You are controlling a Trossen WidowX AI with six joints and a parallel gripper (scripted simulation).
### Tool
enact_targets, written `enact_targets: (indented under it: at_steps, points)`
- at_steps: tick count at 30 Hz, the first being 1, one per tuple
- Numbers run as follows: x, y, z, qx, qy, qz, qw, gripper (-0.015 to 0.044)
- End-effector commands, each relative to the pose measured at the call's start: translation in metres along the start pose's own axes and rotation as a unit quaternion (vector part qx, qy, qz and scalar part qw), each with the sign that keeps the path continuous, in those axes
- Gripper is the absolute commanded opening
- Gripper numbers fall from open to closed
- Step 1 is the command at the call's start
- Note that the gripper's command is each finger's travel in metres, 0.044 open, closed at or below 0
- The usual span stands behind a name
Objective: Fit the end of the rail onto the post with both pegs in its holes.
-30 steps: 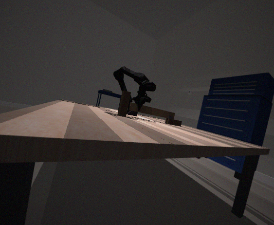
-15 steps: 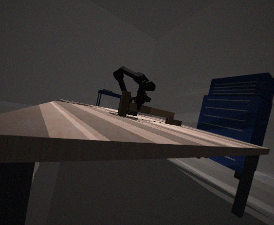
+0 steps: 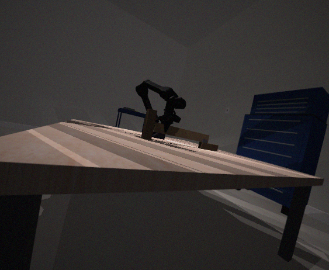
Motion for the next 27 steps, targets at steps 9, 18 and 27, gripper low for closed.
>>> enact_targets:
  at_steps: [9,18,27]
  points:
    - [-0.0044,0.0000,-0.0006,-0.001,0.001,0.002,1.000,0.0000]
    - [-0.0071,-0.0001,-0.0010,-0.001,0.001,0.002,1.000,0.0000]
    - [-0.0096,-0.0004,0.0000,-0.001,0.001,0.002,1.000,0.0000]
Point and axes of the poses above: the point midway between the two fingers, 35 mm back from their tips, its own z axis back along the fingers, its own y axis across the jaws, x = y × z, the point moved 10 cm from there along z, back along the fingers, and after that the axes turned 3 degrees about -z, right-handed, at the moved point
